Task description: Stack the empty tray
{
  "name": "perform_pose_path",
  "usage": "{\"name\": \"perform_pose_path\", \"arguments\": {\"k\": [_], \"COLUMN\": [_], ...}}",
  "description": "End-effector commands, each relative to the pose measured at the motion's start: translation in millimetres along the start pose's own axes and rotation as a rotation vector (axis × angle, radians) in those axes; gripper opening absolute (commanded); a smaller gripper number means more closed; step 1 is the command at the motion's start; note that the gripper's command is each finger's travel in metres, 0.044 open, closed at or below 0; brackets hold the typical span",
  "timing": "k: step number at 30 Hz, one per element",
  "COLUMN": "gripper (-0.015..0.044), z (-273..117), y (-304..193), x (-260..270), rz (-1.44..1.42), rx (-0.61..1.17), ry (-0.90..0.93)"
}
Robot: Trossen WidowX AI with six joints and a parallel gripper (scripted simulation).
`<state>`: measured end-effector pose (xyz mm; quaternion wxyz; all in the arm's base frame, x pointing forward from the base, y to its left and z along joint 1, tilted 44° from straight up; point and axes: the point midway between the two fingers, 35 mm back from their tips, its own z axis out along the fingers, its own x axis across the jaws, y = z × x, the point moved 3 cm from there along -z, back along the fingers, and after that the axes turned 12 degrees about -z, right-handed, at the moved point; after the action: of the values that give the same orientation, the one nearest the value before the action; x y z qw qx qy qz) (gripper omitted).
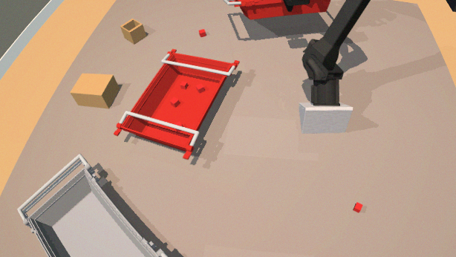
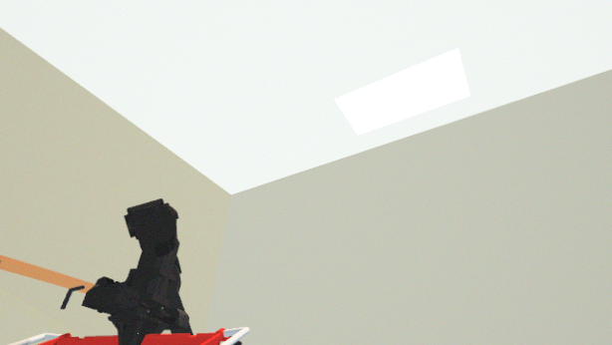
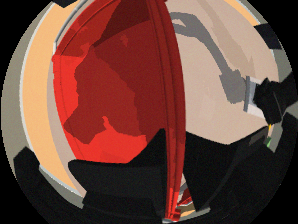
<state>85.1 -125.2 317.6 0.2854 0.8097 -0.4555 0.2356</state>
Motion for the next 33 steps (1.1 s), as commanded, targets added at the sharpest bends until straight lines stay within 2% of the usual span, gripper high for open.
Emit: {"name": "perform_pose_path", "arguments": {"k": [1, 27, 33], "gripper": [0.0000, 0.0000, 0.0000], "z": [-10, -9, -6], "y": [4, 3, -13], "x": [4, 4, 11], "rz": [0.016, 0.015, -0.026], "rx": [0.000, 0.001, 0.026], "ry": [0.027, 0.026, 0.007]}}
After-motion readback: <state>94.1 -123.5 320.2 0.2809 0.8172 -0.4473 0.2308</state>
